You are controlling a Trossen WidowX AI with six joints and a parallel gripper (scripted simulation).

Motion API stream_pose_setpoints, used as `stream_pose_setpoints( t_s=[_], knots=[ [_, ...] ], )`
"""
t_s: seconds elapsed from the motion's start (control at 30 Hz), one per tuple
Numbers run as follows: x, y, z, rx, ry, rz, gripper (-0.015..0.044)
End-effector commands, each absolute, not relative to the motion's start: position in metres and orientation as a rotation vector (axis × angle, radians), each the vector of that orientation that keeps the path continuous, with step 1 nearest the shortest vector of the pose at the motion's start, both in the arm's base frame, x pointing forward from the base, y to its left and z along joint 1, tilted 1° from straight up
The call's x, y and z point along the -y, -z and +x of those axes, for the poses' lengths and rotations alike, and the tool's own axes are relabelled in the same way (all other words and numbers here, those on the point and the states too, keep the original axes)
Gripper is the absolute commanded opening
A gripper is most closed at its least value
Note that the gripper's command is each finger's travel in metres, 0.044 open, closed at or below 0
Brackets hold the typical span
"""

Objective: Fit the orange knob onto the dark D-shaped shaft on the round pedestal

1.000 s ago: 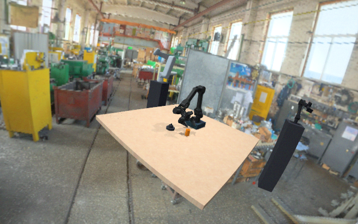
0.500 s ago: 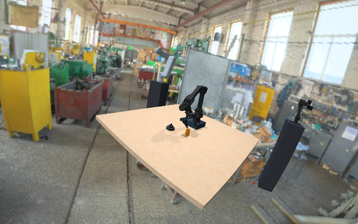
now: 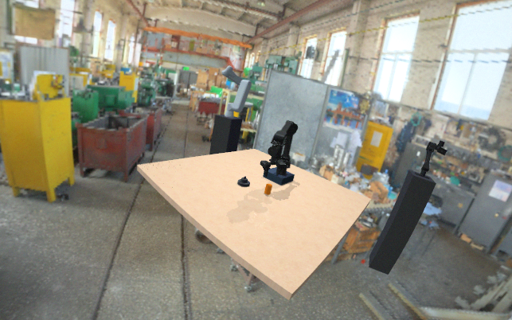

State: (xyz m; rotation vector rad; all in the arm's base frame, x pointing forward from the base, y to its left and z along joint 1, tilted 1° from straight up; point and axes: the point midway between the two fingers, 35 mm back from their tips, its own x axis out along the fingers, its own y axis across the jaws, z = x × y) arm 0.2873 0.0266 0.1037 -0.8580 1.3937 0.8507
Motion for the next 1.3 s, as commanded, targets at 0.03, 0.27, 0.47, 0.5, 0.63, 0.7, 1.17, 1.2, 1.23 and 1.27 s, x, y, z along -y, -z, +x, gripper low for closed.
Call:
stream_pose_setpoints(
  t_s=[0.03,0.27,0.47,0.5,0.63,0.7,1.17,1.2,1.23,1.27],
  knots=[
    [-0.026,-0.105,0.288,-1.456,-0.676,-0.692,0.044],
    [-0.026,-0.104,0.288,-1.558,-0.154,-0.168,0.044],
    [-0.026,-0.103,0.288,-1.555,0.178,0.168,0.044],
    [-0.026,-0.103,0.288,-1.555,0.178,0.168,0.044],
    [-0.026,-0.103,0.288,-1.555,0.178,0.168,0.044],
    [-0.026,-0.103,0.288,-1.555,0.178,0.168,0.044],
    [-0.026,-0.056,0.289,-1.555,0.178,0.168,0.044],
    [-0.026,-0.055,0.289,-1.555,0.178,0.168,0.044],
    [-0.026,-0.055,0.289,-1.555,0.178,0.168,0.044],
    [-0.026,-0.054,0.289,-1.555,0.178,0.168,0.044]
  ],
)
